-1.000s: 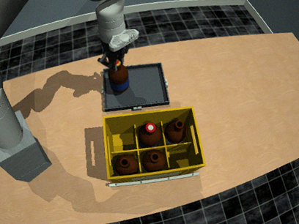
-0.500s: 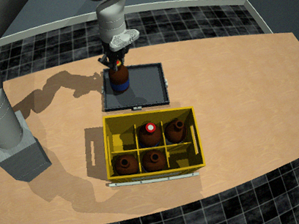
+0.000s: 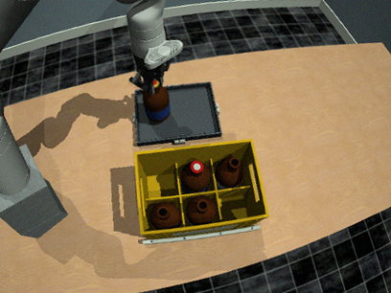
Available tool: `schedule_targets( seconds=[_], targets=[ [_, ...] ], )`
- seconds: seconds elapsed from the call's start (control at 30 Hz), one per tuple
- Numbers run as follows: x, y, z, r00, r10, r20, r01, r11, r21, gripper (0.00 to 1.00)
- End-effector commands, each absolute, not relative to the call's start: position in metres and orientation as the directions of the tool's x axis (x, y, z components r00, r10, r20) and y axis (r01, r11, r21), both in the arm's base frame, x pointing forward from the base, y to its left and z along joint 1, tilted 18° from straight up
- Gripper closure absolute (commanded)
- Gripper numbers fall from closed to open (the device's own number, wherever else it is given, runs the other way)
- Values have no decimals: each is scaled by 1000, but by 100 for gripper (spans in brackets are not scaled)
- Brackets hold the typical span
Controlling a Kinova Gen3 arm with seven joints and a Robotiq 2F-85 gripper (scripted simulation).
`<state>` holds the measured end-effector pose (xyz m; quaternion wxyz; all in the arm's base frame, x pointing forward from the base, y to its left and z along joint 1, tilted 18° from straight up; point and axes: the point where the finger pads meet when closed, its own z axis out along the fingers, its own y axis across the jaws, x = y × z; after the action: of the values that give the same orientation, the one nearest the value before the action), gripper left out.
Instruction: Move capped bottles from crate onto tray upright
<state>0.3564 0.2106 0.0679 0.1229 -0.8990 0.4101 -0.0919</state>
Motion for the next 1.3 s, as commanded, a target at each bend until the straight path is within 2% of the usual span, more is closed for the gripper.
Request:
schedule_targets(
  seconds=[0.0,1.27],
  targets=[
    [356,211,67,647,-759,63,-715,-634,-296,100],
    [360,212,57,647,-760,65,-715,-633,-297,100]
  ],
)
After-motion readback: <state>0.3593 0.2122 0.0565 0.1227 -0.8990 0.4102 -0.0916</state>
